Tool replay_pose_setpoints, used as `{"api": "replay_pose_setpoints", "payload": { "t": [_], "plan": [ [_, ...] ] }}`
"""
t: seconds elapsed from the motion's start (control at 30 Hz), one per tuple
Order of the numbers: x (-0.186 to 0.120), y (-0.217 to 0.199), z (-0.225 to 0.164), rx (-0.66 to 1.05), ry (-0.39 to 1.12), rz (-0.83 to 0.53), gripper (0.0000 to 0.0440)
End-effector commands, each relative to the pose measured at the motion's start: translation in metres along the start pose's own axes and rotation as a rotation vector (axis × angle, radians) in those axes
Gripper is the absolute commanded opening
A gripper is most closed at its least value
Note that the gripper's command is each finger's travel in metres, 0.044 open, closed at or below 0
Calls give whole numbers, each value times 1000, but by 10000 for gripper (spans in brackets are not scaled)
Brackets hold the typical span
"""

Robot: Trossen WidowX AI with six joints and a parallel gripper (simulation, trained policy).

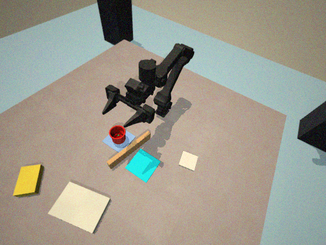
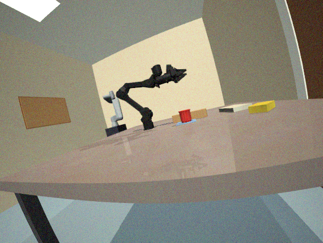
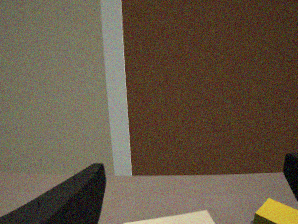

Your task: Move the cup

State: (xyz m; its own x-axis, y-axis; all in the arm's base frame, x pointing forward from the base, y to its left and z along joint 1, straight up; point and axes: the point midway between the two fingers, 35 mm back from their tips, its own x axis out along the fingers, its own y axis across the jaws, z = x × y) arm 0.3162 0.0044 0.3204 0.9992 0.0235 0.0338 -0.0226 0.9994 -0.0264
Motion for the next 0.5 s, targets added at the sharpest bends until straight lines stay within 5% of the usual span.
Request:
{"api": "replay_pose_setpoints", "payload": {
  "t": [0.0, 0.37, 0.47],
  "plan": [
    [0, 0, -1, 4, 6, -4, 374],
    [-1, 3, -17, 61, 123, -20, 88],
    [0, 6, -22, 77, 167, -14, 70]
  ]
}}
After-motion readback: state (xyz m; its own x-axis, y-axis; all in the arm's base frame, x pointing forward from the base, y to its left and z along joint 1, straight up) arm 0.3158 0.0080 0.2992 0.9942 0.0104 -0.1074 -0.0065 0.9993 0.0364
